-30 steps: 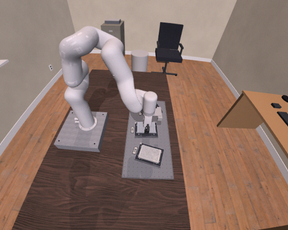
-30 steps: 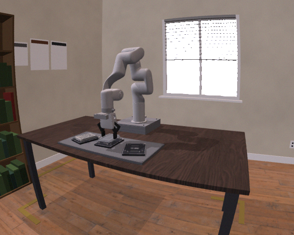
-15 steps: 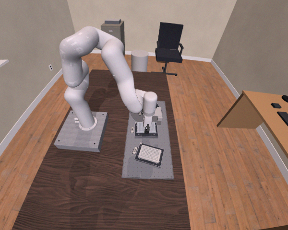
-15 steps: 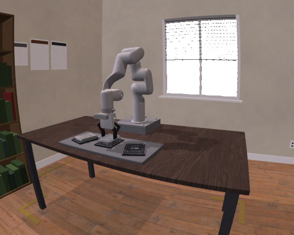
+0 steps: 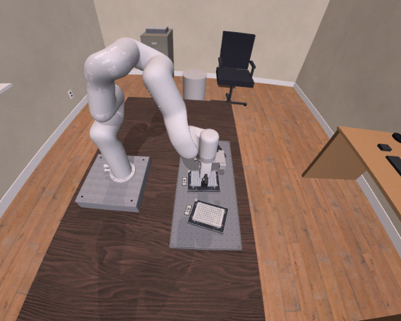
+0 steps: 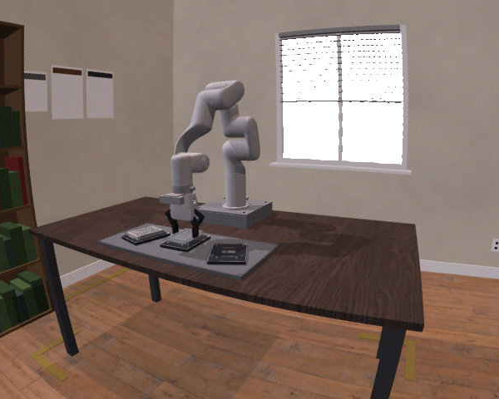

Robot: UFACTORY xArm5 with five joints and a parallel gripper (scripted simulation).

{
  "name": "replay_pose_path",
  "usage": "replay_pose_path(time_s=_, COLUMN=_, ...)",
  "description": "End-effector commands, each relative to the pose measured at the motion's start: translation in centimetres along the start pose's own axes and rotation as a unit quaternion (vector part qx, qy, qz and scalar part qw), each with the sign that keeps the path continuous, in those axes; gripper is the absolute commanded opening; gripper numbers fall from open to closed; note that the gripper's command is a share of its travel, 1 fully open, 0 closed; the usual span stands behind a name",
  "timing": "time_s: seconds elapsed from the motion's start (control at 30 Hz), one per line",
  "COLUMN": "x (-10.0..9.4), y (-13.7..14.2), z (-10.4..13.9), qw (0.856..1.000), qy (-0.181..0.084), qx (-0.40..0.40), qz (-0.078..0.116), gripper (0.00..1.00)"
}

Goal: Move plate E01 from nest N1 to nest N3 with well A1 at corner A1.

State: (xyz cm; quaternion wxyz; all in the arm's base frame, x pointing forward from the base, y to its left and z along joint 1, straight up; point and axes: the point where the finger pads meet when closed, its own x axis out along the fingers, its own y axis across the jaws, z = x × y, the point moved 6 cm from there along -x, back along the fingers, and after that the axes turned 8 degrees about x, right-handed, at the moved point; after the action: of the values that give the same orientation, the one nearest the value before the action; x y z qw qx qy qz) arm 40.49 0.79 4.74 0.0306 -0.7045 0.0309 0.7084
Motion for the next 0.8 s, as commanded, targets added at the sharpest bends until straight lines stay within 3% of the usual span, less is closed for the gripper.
replay_pose_path(time_s=0.0, x=0.16, y=-0.04, z=-0.11, qw=1.000, qy=0.002, qx=0.000, qz=0.002, gripper=0.00)
replay_pose_path(time_s=0.77, x=0.71, y=-0.03, z=-0.11, qw=1.000, qy=0.002, qx=0.000, qz=0.002, gripper=0.00)
